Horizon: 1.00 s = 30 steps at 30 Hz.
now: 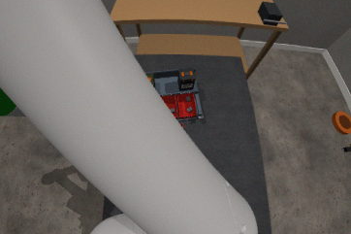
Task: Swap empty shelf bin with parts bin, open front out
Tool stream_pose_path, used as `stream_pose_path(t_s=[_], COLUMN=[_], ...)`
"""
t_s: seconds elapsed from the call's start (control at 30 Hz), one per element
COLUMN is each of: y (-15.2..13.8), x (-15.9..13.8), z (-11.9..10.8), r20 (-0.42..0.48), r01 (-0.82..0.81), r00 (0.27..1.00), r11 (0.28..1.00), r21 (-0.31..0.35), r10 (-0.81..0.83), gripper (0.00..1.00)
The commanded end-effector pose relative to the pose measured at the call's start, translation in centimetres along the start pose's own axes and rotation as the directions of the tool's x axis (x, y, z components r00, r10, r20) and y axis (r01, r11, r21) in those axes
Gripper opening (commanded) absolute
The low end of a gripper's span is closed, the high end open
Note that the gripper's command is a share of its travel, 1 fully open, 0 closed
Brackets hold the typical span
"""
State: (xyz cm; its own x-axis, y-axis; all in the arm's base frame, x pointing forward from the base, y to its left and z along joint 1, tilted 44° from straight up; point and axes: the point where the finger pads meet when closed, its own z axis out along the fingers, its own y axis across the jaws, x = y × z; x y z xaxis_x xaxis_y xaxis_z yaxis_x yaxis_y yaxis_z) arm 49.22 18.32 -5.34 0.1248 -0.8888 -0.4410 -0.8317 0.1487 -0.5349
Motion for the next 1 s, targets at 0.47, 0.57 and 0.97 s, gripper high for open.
stream_pose_path(t_s=[0.47,0.57,0.97], y=[0.26,0.26,0.26], x=[-0.01,-0.01,-0.01], z=[-0.02,-0.02,0.22], r20=[0.001,0.001,0.001], r01=[0.000,0.000,0.000], r00=[1.000,1.000,1.000], r11=[1.000,1.000,1.000], r21=[0.001,0.001,0.001], r10=[0.000,0.000,0.000], gripper=[0.10,0.10,0.10])
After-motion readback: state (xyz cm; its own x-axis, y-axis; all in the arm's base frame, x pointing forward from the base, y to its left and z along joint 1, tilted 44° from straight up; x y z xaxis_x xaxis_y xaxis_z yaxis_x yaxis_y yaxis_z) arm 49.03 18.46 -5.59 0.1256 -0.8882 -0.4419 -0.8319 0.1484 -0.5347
